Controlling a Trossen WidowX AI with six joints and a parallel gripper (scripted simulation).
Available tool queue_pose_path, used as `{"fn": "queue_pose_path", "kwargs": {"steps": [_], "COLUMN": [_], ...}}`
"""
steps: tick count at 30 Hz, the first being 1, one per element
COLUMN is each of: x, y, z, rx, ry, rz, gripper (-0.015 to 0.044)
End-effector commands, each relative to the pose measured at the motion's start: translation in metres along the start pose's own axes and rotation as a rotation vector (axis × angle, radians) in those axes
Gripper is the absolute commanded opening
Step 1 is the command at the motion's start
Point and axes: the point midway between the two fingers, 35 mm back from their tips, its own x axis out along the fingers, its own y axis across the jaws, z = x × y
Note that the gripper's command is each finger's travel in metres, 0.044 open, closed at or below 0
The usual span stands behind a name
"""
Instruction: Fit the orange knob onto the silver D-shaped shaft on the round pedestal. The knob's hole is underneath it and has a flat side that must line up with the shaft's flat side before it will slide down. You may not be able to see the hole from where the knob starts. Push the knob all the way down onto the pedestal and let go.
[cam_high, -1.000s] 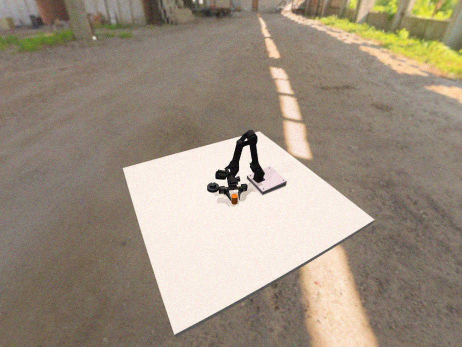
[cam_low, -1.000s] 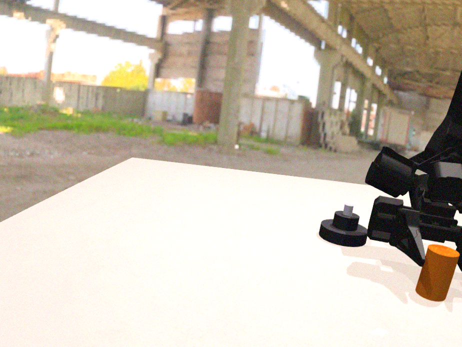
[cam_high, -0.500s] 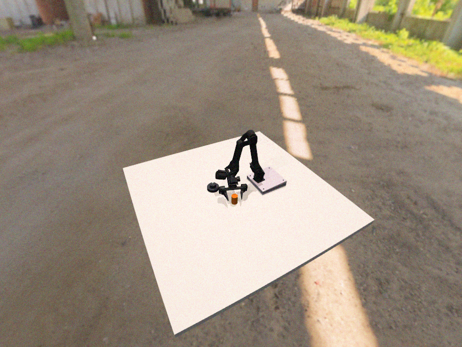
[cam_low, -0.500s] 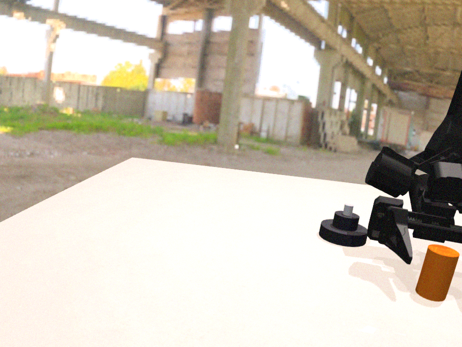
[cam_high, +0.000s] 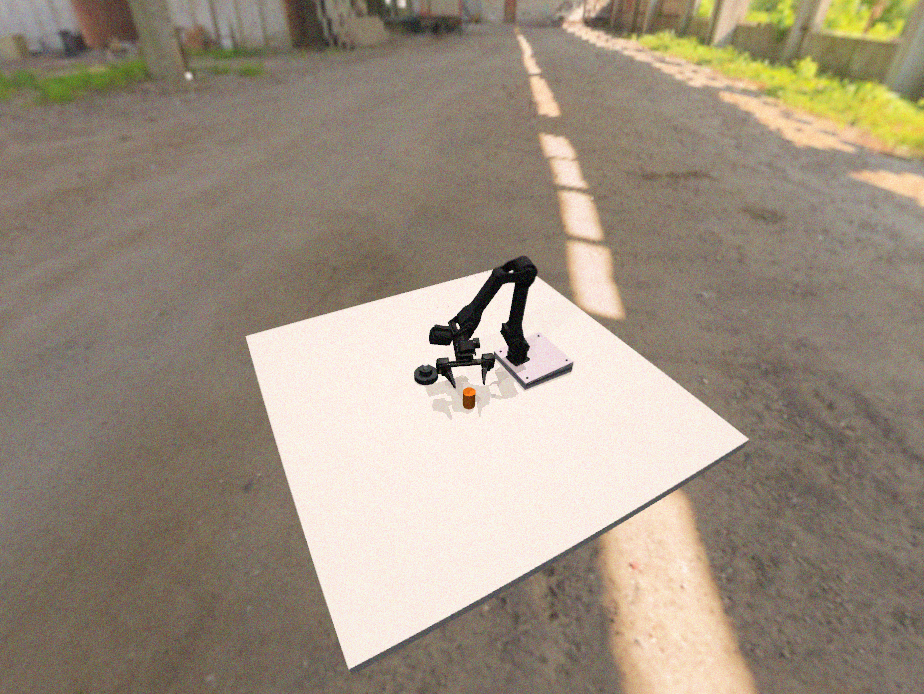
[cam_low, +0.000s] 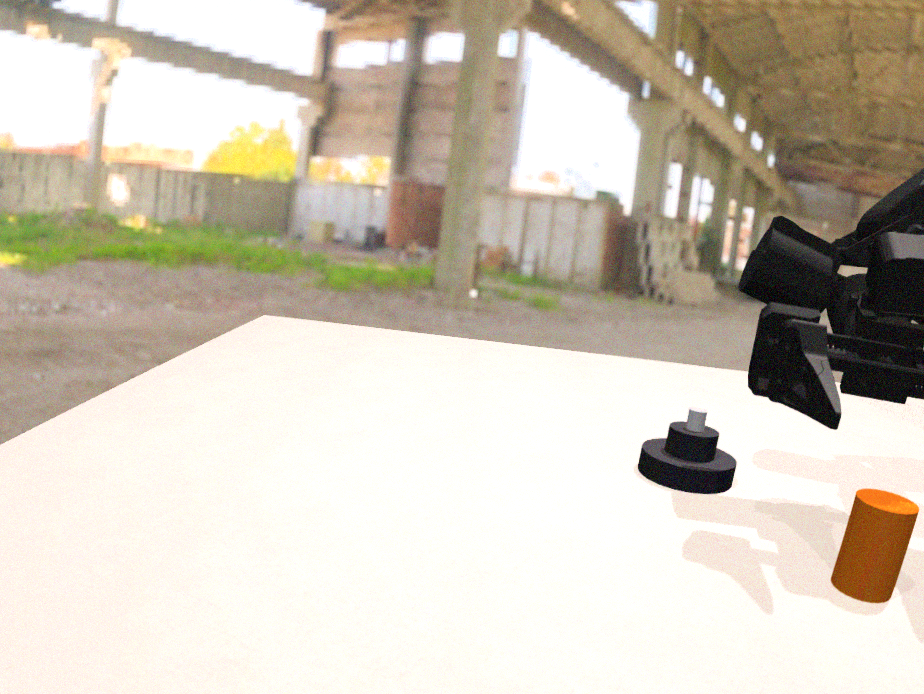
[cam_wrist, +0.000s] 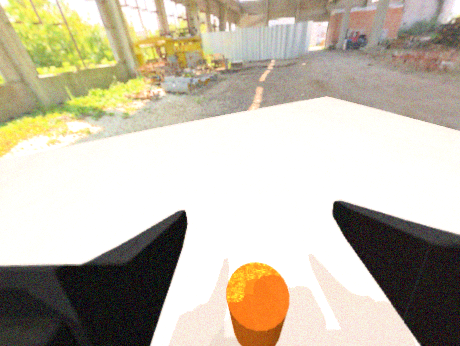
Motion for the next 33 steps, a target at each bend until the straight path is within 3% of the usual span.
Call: {"fn": "queue_pose_path", "kwargs": {"steps": [1,6,13,20,33], "x": [-0.006,-0.002,0.019,-0.002,-0.004], "y": [0.003,0.001,0.001,0.004,0.005], "z": [0.019,0.017,0.011,0.040,0.045], "rx": [-0.005,0.017,0.140,0.023,-0.001], "ry": [0.001,0.053,0.640,1.214,1.262], "rz": [-0.002,0.010,0.086,0.010,-0.006], "gripper": [0.0440,0.0440,0.0440,0.0440,0.0440]}}
